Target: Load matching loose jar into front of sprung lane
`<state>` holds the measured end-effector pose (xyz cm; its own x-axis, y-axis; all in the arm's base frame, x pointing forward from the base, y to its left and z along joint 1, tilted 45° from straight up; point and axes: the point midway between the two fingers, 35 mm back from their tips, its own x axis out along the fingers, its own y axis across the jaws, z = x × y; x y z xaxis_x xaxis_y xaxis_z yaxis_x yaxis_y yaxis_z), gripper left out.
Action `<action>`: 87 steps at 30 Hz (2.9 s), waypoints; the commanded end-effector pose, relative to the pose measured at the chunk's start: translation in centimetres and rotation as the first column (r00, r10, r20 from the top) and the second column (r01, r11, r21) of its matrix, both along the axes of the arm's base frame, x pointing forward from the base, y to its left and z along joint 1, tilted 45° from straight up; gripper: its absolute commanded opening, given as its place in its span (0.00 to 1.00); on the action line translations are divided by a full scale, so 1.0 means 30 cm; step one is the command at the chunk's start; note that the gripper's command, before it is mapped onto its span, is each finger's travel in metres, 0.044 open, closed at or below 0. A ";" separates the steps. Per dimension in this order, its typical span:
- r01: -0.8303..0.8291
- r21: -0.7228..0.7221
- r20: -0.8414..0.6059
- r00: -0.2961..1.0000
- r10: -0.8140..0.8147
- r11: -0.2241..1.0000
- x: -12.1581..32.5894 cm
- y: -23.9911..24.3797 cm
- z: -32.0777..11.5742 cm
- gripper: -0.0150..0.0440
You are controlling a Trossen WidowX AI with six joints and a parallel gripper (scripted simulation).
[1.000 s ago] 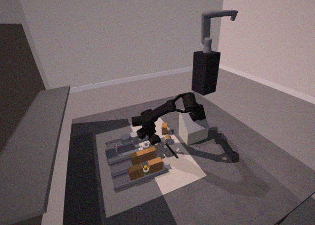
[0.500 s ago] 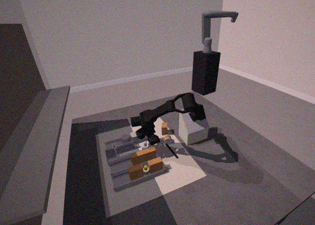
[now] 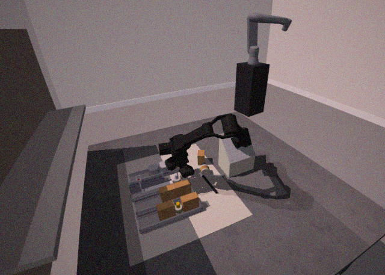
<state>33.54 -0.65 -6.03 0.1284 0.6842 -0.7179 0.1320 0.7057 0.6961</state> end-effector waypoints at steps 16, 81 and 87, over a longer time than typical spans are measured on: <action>0.004 -0.002 0.029 1.000 -0.004 1.000 0.055 -0.017 0.021 0.25; 0.004 -0.002 0.029 1.000 -0.004 1.000 0.072 -0.016 0.016 0.25; 0.004 -0.002 0.029 1.000 -0.004 1.000 0.073 -0.017 0.016 0.25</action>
<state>35.08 -1.03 -5.79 0.1341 0.6827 -0.7183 0.1278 0.7069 0.6957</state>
